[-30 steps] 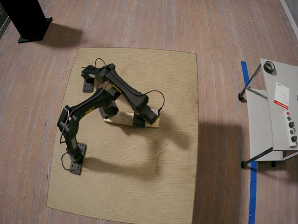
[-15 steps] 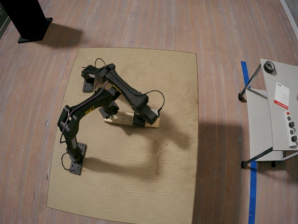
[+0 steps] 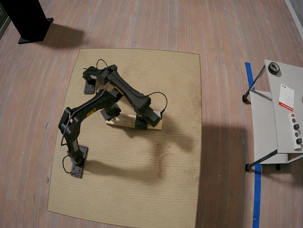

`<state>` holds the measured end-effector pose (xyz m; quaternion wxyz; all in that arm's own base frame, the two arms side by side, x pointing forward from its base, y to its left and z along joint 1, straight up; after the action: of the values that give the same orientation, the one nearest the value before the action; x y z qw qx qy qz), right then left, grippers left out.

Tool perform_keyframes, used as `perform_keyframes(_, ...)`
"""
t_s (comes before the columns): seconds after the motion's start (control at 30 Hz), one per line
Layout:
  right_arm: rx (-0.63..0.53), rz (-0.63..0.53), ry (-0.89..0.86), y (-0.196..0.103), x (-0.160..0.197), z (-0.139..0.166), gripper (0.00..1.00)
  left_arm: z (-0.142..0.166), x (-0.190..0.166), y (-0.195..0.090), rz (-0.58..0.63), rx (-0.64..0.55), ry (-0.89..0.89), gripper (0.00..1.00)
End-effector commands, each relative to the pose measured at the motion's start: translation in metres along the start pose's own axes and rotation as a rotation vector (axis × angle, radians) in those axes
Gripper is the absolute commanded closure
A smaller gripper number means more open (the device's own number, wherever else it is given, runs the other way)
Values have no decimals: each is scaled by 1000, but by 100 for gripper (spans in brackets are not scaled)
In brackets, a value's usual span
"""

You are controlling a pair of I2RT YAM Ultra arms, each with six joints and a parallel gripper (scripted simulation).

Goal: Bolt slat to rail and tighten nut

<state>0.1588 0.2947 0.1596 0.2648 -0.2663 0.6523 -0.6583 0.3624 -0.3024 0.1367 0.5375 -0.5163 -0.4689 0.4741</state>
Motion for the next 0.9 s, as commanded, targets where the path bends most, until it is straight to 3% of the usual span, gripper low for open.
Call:
perform_keyframes(0.0, -16, 5, -6, -3, -4, -2, 66, 0, 0, -6, 7, -13, 0, 28)
perform_keyframes(0.87, -16, 5, -6, 3, -4, -2, 66, 0, 0, -6, 7, -13, 0, 28)
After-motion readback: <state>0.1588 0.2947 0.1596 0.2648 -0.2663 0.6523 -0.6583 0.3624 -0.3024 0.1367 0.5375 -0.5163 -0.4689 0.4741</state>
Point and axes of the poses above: on each arm, the point where the finger pads meet when closed, its own y axis out along the fingers, its own x axis across the jaws, z = x × y, the point moved 10 cm from there along -y, back along the fingers
